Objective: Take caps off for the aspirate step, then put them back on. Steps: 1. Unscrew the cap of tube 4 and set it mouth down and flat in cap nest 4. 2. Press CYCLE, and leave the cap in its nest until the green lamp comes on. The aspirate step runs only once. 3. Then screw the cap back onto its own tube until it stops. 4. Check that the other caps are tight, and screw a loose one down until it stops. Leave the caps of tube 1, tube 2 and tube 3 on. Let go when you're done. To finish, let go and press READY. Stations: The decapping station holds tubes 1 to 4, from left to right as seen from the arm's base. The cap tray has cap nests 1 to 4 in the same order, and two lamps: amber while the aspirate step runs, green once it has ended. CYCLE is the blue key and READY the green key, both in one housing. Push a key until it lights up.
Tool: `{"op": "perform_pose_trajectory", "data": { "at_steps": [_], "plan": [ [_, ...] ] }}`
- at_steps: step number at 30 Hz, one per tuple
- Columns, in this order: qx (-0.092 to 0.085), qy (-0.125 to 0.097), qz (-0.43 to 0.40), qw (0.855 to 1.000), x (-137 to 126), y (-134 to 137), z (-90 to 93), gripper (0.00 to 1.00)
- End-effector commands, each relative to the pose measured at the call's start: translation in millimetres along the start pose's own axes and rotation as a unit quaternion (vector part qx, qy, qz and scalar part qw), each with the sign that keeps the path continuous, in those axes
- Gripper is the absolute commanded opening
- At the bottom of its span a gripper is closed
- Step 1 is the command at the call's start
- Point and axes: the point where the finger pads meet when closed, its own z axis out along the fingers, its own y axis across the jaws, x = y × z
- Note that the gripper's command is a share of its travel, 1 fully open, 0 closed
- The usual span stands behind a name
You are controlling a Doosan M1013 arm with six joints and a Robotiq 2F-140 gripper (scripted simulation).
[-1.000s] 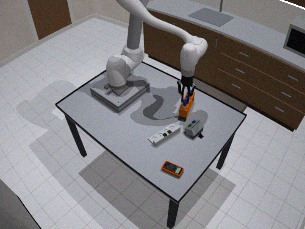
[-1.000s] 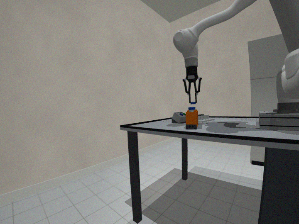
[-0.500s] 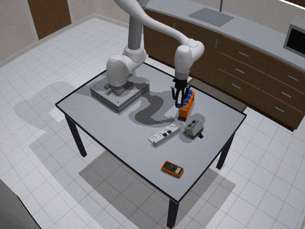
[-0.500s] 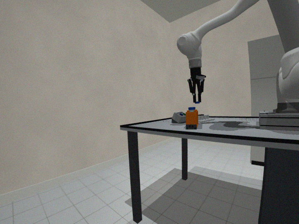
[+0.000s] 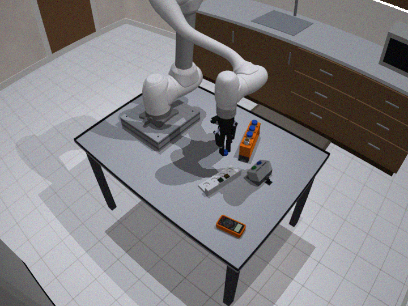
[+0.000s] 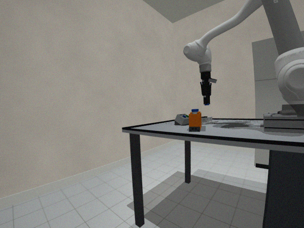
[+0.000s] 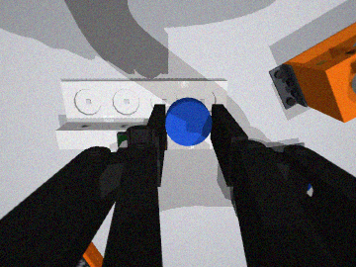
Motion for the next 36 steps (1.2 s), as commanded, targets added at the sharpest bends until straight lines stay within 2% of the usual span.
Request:
{"op": "perform_pose_trajectory", "data": {
  "at_steps": [1,15,21,33,36],
  "plan": [
    [-0.002,0.001,-0.001,1.0,-3,-14,-0.4,0.3],
    [-0.002,0.001,-0.001,1.0,-18,-129,0.2,0.3],
    [-0.002,0.001,-0.001,1.0,-19,-130,0.2,0.3],
    [-0.002,0.001,-0.001,1.0,-18,-130,60.2,0.3],
    [-0.002,0.001,-0.001,1.0,-18,-130,65.2,0.3]
  ]
}}
